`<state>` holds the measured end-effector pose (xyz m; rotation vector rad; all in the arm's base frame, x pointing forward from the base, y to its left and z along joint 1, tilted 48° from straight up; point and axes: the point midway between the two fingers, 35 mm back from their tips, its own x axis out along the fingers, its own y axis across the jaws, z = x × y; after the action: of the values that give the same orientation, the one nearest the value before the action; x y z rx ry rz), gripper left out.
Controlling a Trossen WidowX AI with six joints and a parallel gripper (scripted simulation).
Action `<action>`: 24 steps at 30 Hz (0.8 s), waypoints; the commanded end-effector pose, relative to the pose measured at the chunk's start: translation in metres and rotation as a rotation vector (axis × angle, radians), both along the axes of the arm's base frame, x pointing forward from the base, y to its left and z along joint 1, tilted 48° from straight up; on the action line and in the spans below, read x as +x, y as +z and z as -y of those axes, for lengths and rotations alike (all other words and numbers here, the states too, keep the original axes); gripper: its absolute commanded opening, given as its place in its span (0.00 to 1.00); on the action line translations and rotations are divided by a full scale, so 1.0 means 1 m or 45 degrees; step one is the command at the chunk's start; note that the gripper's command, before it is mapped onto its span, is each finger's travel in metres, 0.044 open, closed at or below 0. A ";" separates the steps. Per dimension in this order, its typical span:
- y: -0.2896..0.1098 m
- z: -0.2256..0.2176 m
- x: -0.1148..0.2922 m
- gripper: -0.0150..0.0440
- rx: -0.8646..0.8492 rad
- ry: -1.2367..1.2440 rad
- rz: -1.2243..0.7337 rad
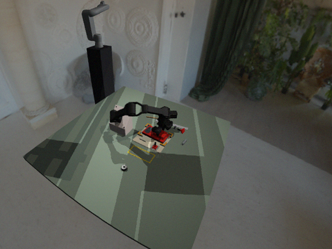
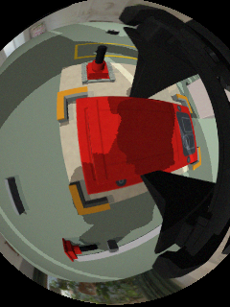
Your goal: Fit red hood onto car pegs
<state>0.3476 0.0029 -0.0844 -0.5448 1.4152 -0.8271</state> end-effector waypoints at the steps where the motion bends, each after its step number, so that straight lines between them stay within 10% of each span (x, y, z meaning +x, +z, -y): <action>1: 0.000 0.000 0.000 0.48 0.000 -0.001 0.000; 13: 0.000 0.000 0.000 1.00 0.000 -0.001 0.000; 24: 0.029 -0.031 0.003 1.00 0.051 0.004 0.007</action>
<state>0.3468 0.0136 -0.0739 -0.5418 1.4299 -0.8155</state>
